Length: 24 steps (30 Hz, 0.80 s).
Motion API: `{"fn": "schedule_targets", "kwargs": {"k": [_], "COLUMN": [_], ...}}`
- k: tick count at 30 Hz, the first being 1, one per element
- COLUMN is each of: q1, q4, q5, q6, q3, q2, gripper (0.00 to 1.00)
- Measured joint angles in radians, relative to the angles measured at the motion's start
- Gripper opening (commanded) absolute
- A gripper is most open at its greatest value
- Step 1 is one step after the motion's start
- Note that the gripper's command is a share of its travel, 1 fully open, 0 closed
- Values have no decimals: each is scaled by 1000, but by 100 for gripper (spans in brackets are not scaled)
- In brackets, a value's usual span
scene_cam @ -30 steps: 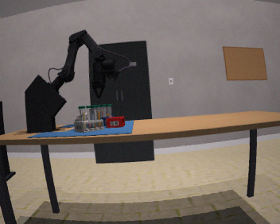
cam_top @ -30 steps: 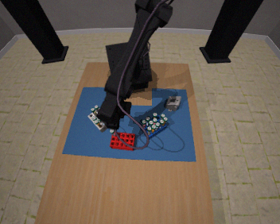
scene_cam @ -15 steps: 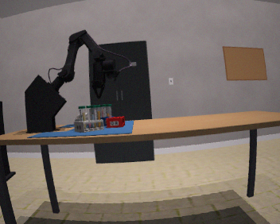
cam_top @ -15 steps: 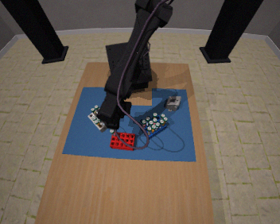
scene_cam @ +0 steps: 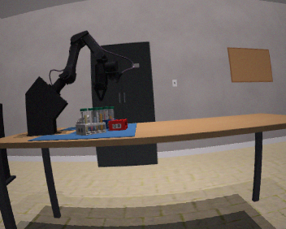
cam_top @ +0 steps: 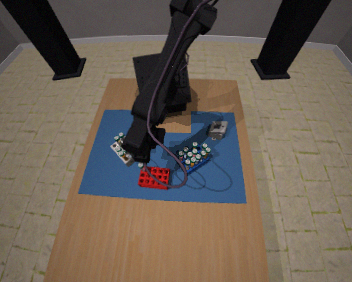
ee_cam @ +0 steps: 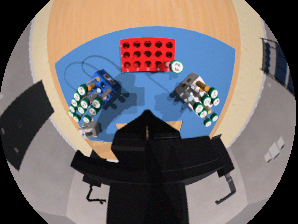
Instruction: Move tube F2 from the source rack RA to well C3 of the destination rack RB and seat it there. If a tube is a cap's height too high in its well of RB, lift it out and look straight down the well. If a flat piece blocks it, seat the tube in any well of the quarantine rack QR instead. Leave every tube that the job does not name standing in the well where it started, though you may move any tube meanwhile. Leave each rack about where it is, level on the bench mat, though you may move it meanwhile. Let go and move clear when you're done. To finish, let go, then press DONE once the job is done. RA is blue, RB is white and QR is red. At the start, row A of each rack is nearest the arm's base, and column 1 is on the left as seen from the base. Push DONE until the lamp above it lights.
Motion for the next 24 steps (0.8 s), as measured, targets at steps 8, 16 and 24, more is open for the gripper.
{"fn": "schedule_targets", "kwargs": {"k": [8,16,24], "q1": [0,0,0], "q4": [0,1,3], "q5": [0,1,5], "q6": [-15,-169,-403], "q3": [0,0,0], "q2": [0,0,0], "gripper": [0,0,0]}}
